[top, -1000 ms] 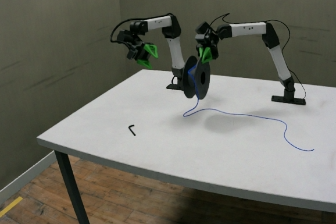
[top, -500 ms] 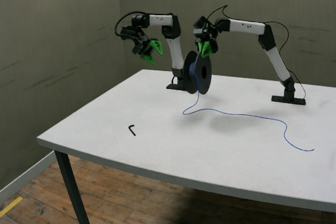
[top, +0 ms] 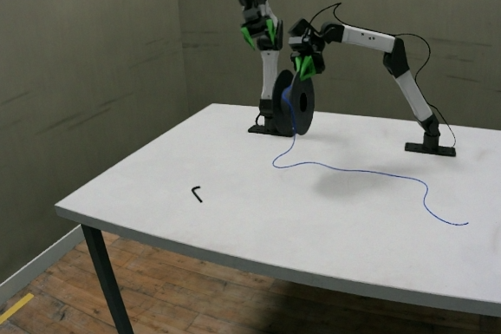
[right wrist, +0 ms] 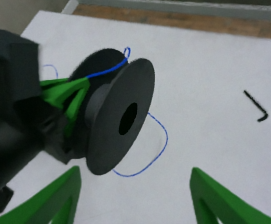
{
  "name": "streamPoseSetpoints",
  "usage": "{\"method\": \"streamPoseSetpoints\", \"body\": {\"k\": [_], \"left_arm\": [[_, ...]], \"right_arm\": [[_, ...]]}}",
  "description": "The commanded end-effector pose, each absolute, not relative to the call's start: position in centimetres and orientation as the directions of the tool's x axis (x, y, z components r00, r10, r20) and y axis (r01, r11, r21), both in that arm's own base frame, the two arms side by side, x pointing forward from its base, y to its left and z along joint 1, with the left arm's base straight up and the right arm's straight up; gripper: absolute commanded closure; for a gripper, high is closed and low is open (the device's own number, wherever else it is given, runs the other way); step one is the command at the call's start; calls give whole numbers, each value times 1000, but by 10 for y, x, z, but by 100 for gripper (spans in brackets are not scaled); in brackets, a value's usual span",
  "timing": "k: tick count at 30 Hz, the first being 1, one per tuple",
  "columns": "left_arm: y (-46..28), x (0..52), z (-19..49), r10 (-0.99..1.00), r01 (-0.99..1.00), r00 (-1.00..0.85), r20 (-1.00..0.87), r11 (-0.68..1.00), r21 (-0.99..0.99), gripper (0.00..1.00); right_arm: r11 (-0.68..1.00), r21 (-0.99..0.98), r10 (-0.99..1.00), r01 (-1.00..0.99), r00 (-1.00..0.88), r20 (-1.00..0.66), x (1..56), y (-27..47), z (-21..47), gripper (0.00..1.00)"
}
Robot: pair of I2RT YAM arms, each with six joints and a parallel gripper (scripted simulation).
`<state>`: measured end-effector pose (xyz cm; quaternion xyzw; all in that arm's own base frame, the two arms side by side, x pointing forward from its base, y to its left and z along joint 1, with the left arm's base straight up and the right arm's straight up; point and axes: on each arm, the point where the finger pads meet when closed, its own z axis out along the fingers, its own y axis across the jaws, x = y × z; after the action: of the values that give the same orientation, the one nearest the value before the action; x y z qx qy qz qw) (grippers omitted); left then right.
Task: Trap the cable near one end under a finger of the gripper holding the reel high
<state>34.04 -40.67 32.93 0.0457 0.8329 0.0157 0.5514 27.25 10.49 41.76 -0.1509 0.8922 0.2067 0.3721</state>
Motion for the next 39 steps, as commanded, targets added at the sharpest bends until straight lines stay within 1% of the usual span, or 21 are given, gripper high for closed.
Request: {"method": "streamPoseSetpoints", "body": {"k": [1, 5, 7, 11, 16, 21, 39], "left_arm": [[-409, 341, 359, -7, 42, -339, -941, 999, -22, 100], [-409, 341, 359, -7, 42, -339, -941, 999, -22, 100], [-409, 341, 359, -7, 42, -339, -941, 999, -22, 100], [-409, 341, 359, -6, 42, -340, -940, 999, -22, 100], [-409, 341, 359, -6, 42, -340, -940, 999, -22, 100], [-409, 341, 359, -6, 42, -340, -940, 999, -22, 100], [-409, 340, 359, -6, 42, -340, -940, 999, -21, 100]], "right_arm": [[931, 96, -125, -352, -554, -823, 242, 89, 458, 35], [910, 44, -164, -413, -454, -876, 197, 91, 482, 35], [910, 44, -164, -413, -454, -876, 197, 91, 482, 35], [873, 19, -183, -488, -361, -914, 159, 90, 501, 35], [834, 4, -177, -551, -275, -945, 128, 85, 517, 35], [822, 9, -164, -570, -252, -954, 119, 84, 522, 35], [813, 11, -171, -582, -257, -951, 119, 85, 521, 35]]}}
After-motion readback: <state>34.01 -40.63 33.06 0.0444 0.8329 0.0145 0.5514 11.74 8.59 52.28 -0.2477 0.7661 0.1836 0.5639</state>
